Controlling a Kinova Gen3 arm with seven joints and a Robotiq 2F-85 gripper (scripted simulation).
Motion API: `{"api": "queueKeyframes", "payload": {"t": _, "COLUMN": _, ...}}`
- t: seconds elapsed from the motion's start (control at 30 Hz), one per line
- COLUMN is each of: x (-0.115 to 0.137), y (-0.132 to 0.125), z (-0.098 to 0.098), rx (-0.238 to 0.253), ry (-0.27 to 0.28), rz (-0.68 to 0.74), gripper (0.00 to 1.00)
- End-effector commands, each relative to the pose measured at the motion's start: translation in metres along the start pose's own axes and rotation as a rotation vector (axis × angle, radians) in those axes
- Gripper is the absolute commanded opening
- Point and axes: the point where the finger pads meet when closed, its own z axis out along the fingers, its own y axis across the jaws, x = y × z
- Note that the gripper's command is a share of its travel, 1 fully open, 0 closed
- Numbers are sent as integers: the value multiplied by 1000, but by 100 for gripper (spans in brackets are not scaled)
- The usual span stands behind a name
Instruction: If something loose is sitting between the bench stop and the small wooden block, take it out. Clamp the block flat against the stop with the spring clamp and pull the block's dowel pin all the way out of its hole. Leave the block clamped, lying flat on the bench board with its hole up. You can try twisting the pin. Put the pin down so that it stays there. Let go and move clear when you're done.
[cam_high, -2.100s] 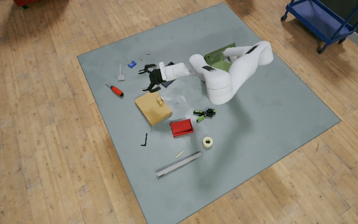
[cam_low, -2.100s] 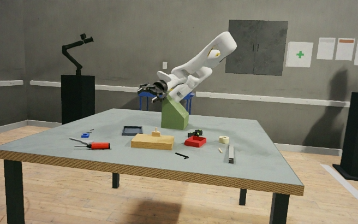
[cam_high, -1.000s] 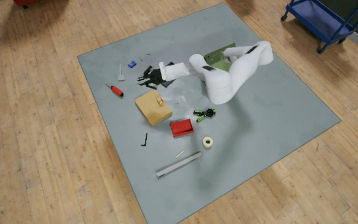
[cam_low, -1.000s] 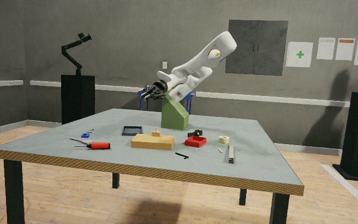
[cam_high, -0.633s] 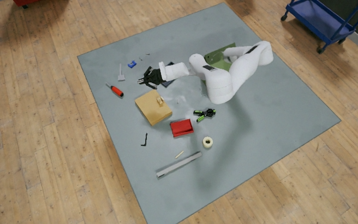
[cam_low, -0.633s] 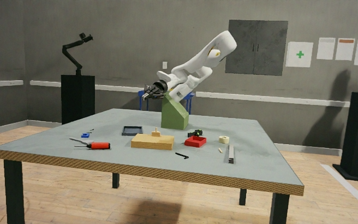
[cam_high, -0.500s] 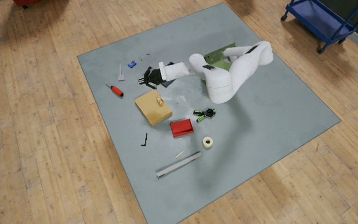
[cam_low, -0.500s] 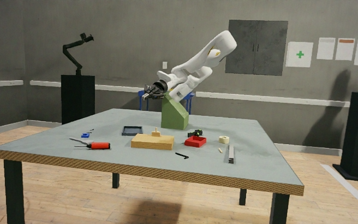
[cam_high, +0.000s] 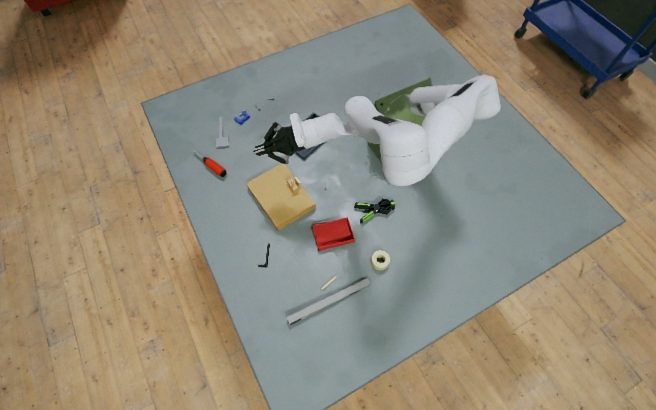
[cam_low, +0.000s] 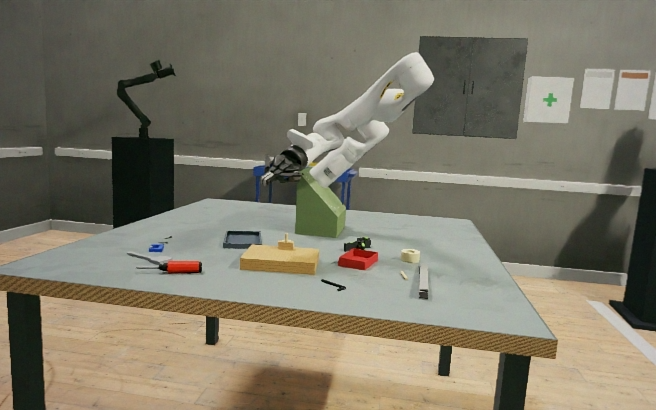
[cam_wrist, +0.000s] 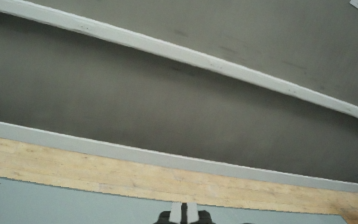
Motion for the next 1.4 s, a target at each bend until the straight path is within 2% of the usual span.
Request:
{"api": "queueKeyframes", "payload": {"t": 0.0, "x": -1, "y": 0, "z": -1, "rx": 8, "ry": -15, "rz": -1, "gripper": 10}}
{"api": "queueKeyframes", "payload": {"t": 0.7, "x": -11, "y": -6, "z": -4, "rx": 59, "ry": -111, "rz": -10, "gripper": 10}}
{"api": "queueKeyframes", "payload": {"t": 1.37, "x": -25, "y": -15, "z": -9, "rx": 131, "ry": -247, "rz": -23, "gripper": 10}}
